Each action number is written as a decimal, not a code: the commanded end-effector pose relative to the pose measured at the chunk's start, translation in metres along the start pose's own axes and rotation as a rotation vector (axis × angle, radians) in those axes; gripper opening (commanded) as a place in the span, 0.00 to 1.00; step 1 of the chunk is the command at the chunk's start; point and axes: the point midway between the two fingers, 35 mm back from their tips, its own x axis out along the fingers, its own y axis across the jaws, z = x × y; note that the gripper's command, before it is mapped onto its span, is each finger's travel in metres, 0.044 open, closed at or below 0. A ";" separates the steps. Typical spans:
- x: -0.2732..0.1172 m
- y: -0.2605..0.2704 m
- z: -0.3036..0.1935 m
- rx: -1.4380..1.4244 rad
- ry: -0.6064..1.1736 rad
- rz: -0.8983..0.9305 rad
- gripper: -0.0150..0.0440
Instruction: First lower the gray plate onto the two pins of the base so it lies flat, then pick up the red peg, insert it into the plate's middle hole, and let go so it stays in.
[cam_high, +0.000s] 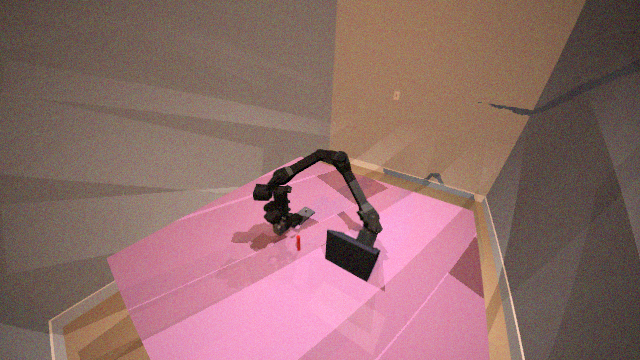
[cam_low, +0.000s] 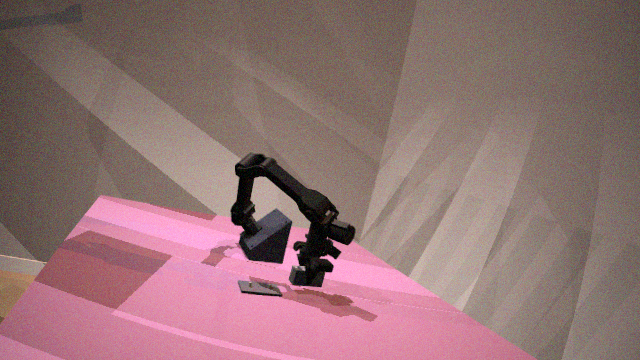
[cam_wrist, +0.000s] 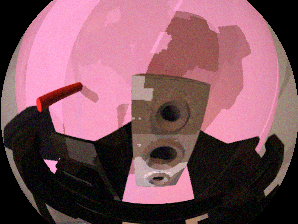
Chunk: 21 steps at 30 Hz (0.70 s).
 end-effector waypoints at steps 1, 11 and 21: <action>-0.015 -0.001 0.001 0.008 -0.009 -0.008 0.25; -0.046 0.001 0.000 0.008 -0.011 -0.007 0.25; -0.077 0.005 -0.002 0.008 -0.010 -0.004 0.25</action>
